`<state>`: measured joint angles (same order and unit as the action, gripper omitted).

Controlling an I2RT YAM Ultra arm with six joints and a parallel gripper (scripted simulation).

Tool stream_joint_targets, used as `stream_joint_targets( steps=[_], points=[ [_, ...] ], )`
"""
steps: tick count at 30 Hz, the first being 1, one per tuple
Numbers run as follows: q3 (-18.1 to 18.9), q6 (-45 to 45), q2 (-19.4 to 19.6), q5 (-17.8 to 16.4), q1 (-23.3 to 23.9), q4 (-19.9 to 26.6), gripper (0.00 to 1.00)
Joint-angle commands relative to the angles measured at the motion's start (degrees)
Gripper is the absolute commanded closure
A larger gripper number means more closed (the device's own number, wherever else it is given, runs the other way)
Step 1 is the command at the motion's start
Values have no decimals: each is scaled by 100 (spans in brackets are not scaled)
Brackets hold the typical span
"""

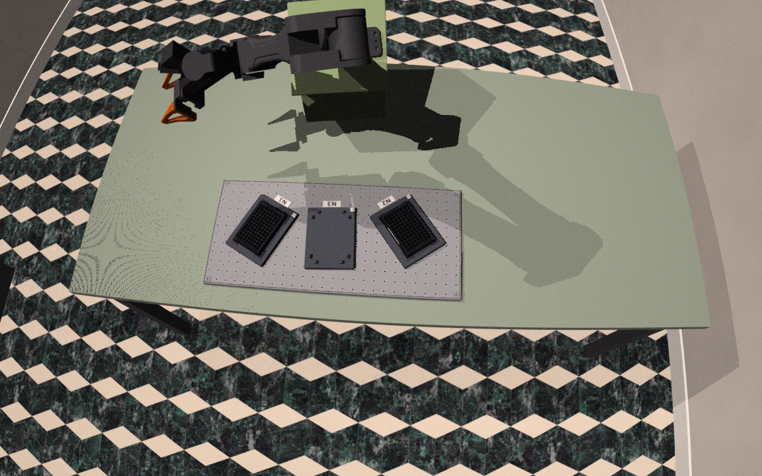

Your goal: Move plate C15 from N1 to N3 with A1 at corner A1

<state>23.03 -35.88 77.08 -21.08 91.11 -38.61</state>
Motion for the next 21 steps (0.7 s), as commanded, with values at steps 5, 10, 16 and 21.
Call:
stream_joint_targets(
  steps=[5,10,16,21],
  points=[
    [35,-5,-34,71,56,0,0],
    [35,-5,-34,71,56,0,0],
    [35,-5,-34,71,56,0,0],
    [487,419,217,-286,-222,595,0]
  ],
)
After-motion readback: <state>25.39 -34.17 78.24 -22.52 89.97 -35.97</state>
